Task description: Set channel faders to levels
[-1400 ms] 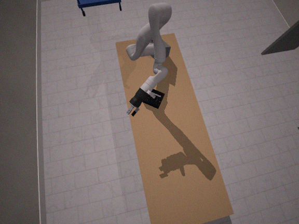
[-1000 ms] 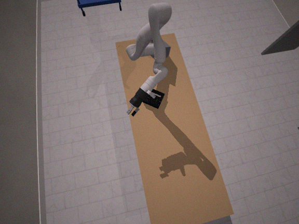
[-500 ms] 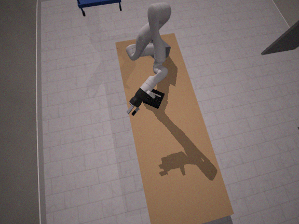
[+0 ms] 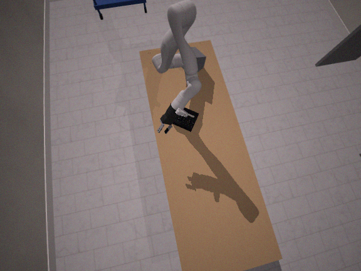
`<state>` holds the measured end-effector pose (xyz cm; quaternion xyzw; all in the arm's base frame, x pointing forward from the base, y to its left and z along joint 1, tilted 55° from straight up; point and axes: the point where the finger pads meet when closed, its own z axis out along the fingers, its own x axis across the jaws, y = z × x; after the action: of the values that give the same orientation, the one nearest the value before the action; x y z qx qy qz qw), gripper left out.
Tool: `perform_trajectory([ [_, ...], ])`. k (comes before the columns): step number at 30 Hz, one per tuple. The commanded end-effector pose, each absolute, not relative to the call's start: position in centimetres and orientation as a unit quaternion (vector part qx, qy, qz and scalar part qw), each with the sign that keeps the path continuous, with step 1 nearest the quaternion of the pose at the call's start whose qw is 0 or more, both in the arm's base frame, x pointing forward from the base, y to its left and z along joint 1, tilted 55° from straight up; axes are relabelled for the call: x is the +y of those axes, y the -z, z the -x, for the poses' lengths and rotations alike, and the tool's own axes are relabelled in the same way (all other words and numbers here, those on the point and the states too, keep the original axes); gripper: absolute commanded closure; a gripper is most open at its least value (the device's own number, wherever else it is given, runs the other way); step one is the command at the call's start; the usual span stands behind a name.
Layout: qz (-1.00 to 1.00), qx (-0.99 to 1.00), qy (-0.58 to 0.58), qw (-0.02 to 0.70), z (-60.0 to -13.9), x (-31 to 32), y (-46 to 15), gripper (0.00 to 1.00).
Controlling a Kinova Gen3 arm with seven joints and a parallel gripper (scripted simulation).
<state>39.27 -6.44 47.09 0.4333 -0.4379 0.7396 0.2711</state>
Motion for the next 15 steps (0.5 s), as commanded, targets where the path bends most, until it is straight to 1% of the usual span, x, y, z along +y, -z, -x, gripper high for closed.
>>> perform_trajectory([
  [1, -0.459, -0.479, -0.706, 0.247, -39.2, -7.0, -44.2, 0.0],
  [7, -0.51, -0.56, -0.619, 0.207, -38.1, -6.6, -36.4, 0.0],
  [9, -0.51, -0.56, -0.619, 0.207, -38.1, -6.6, -36.4, 0.0],
  [15, -0.554, -0.618, -0.53, 0.173, -36.5, -4.4, -29.9, 0.0],
])
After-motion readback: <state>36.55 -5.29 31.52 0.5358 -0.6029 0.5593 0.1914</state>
